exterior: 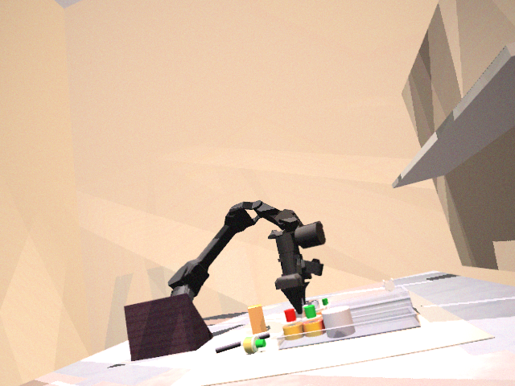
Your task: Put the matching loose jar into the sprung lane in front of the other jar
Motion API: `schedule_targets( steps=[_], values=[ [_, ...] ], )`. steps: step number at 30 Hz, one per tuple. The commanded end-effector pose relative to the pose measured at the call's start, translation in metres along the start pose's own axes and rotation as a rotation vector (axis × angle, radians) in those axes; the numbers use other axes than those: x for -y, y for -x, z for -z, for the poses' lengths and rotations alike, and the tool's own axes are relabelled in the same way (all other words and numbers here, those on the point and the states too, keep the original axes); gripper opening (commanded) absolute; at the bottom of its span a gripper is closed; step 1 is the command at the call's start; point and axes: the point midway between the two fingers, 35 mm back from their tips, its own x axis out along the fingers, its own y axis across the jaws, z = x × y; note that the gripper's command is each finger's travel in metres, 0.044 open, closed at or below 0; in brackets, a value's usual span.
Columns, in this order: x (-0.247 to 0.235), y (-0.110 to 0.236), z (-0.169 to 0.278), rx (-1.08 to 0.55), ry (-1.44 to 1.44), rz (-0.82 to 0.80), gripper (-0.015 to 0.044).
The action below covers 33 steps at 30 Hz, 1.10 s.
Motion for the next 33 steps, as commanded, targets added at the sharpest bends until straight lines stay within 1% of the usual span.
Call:
schedule_targets(
  steps=[1,33],
  values=[
    [-0.0024,-0.0022,-0.0046,0.015,0.017,-0.006,0.0],
    [-0.0042,-0.011,-0.003,0.015,0.017,-0.006,0.0]
  ],
)
